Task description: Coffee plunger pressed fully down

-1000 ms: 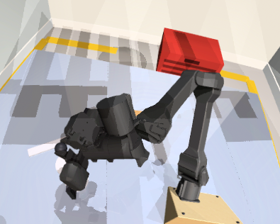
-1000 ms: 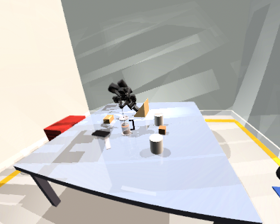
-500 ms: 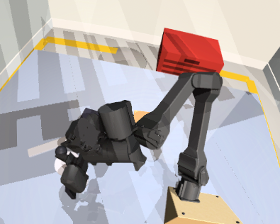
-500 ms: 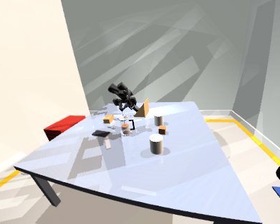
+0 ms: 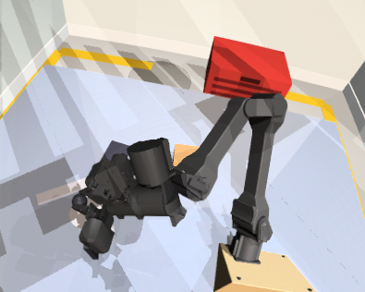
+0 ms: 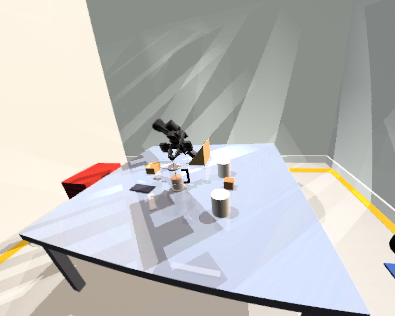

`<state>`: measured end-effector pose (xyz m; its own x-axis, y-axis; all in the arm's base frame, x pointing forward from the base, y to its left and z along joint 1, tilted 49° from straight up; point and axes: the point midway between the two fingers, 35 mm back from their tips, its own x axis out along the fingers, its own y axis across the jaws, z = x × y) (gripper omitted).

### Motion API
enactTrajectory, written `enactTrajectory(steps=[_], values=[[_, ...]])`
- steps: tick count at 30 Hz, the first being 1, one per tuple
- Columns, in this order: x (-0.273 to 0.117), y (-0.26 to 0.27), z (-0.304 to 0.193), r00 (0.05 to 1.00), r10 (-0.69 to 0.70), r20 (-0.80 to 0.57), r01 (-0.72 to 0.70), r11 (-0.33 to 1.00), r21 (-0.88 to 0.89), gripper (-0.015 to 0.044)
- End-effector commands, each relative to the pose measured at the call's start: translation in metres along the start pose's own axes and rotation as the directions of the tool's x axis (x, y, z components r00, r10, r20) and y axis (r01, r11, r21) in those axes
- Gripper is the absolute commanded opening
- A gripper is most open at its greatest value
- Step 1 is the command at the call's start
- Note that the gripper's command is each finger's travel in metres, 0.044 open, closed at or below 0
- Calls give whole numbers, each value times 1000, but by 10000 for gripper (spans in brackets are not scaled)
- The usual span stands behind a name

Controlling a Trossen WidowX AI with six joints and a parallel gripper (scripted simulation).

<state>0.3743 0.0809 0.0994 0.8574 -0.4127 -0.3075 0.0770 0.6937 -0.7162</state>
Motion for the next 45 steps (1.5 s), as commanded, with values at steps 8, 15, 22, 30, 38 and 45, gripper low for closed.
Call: enactTrajectory(steps=[8,15,22,30,38,45], values=[[11,0,-22,998,-20,-64,17,999,-48,126],[12,0,-22,998,-20,-64,17,999,-48,126],[12,1,-21,998,-20,-64,17,999,-48,126],[12,2,-21,998,-20,-64,17,999,-48,126],[12,2,-21,998,-20,-64,17,999,-48,126],[12,3,-21,998,-20,-64,17,999,-48,126]])
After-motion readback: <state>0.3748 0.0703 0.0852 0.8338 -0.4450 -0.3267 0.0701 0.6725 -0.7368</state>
